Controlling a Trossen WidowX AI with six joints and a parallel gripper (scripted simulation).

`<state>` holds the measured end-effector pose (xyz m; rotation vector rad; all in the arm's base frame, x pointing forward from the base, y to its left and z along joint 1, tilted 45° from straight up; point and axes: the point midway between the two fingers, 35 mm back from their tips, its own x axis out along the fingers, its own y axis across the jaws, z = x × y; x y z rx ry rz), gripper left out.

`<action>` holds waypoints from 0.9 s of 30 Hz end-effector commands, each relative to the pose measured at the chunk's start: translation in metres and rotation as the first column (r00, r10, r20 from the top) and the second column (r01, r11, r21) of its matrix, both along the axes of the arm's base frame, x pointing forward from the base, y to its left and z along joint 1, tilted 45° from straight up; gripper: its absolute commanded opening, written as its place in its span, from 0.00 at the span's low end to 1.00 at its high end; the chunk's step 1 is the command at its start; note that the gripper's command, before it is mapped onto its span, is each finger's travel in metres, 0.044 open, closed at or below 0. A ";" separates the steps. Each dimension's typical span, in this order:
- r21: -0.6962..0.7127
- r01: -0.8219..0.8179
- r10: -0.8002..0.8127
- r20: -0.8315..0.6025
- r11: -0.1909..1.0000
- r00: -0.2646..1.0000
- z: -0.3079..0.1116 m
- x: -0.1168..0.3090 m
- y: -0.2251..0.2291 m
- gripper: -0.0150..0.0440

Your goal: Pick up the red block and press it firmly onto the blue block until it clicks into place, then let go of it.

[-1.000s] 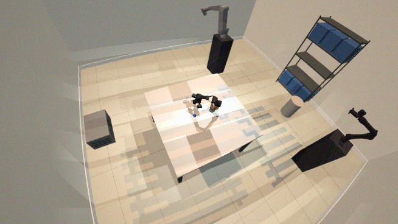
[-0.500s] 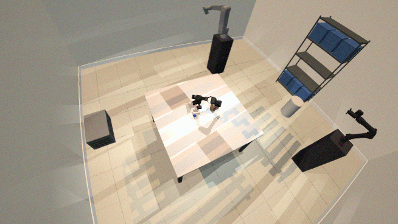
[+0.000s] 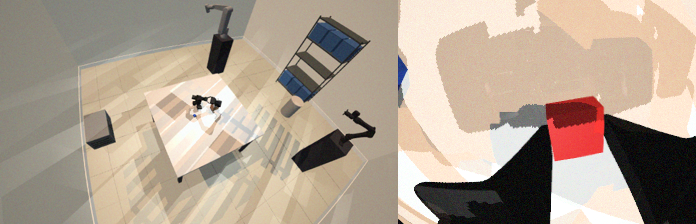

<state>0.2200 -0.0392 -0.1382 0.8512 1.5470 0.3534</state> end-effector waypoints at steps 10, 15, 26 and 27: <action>0.005 0.006 -0.006 -0.002 1.000 1.000 0.000 0.000 0.001 0.26; 0.008 0.003 -0.003 0.000 1.000 1.000 0.011 -0.004 -0.005 0.25; 0.000 0.005 -0.005 -0.001 1.000 1.000 0.037 0.002 -0.037 0.25; 0.000 0.006 -0.006 -0.001 1.000 1.000 0.040 0.002 -0.041 0.25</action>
